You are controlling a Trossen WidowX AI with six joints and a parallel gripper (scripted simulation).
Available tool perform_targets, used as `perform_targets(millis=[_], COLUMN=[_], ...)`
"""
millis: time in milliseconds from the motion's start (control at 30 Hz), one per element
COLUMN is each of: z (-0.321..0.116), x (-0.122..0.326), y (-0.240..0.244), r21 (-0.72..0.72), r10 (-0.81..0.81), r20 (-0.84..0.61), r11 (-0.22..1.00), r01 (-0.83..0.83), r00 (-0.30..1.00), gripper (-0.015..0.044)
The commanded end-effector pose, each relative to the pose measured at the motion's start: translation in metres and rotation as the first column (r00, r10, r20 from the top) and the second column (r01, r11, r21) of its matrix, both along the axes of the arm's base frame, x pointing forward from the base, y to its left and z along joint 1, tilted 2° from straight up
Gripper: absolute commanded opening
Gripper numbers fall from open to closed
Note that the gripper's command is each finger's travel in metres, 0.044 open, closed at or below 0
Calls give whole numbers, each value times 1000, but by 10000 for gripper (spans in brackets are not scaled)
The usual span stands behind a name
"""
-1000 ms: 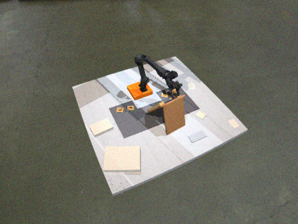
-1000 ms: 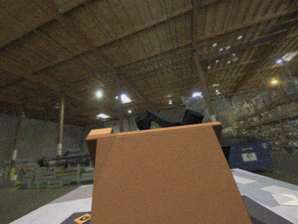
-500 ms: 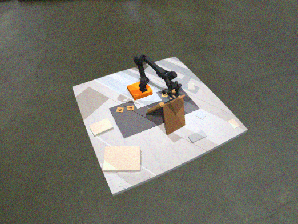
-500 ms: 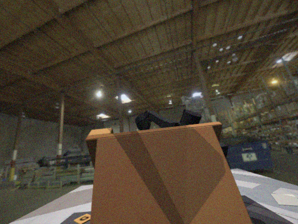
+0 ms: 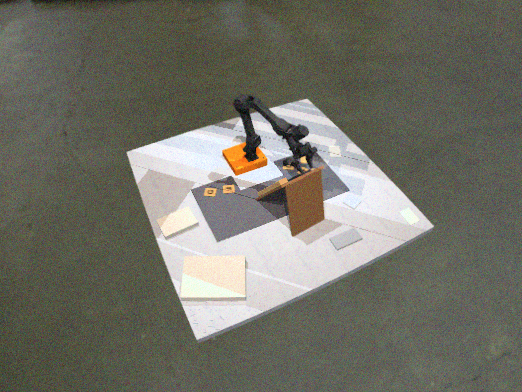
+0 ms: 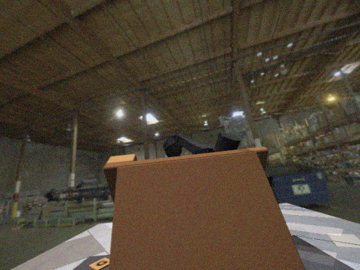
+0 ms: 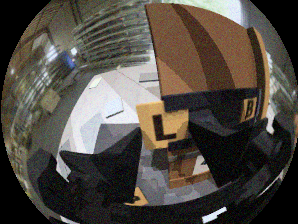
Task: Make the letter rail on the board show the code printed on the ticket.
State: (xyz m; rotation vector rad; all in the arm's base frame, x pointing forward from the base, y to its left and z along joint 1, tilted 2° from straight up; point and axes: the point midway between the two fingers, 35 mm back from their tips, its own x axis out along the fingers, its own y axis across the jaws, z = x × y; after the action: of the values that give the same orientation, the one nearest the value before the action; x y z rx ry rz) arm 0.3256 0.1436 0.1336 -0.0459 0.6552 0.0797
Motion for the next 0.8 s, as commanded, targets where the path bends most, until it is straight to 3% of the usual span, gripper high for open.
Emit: perform_targets(millis=[0, 767], z=[0, 1], x=[0, 2], y=[-2, -13], r21=[0, -2], r10=[4, 4], r20=[2, 2], r11=[1000, 1000], r01=[-4, -4], r00=[1000, 1000], gripper=[0, 0])
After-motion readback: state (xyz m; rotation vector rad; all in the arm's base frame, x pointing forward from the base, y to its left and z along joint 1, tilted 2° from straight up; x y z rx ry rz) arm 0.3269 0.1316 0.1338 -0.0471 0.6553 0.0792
